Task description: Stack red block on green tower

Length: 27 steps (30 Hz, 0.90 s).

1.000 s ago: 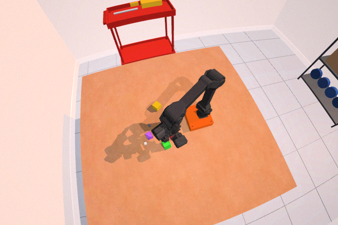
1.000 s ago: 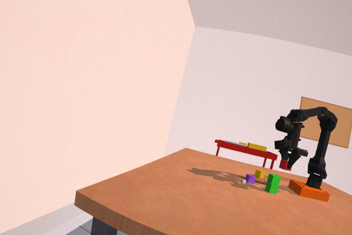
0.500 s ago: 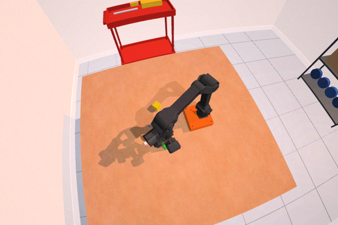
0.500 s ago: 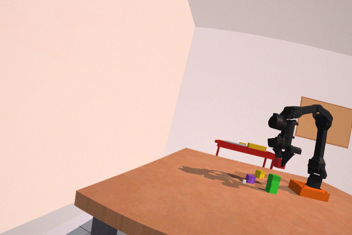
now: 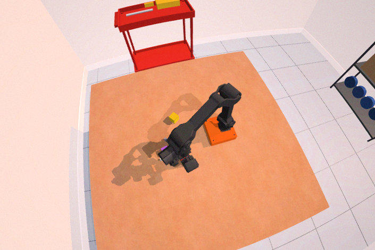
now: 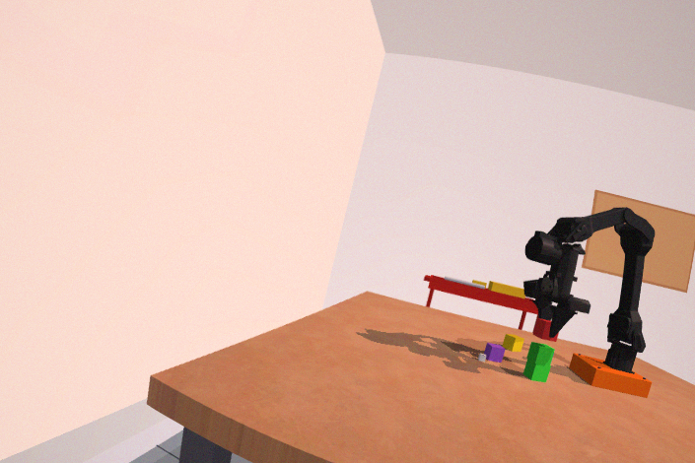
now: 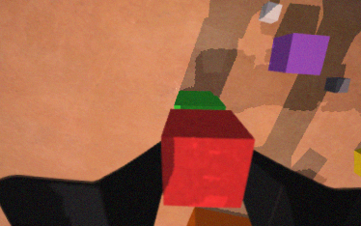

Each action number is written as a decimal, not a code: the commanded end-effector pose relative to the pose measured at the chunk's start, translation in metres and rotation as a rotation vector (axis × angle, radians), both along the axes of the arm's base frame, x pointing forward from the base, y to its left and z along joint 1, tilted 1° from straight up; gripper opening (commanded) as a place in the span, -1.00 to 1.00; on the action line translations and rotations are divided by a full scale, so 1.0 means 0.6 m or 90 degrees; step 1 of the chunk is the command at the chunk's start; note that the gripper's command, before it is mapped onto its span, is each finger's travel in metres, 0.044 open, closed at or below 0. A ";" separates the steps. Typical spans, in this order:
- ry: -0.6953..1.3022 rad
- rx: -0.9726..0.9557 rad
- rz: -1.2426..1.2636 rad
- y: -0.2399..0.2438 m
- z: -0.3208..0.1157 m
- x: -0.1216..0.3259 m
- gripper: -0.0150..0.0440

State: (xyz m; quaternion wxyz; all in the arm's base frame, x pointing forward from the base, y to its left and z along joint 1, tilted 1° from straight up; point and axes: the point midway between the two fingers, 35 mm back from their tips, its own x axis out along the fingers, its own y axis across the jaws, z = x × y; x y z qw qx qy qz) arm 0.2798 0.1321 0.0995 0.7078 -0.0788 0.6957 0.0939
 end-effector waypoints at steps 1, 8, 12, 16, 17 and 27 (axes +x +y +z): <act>0.005 -0.005 0.002 -0.002 -0.025 -0.002 -0.49; 0.005 -0.005 0.002 -0.002 -0.028 -0.002 -0.49; 0.005 -0.005 0.002 -0.002 -0.028 -0.002 -0.49; 0.005 -0.005 0.002 -0.002 -0.028 -0.002 -0.49; 0.005 -0.005 0.002 -0.002 -0.028 -0.002 -0.49; 0.005 -0.005 0.002 -0.002 -0.030 -0.002 -0.49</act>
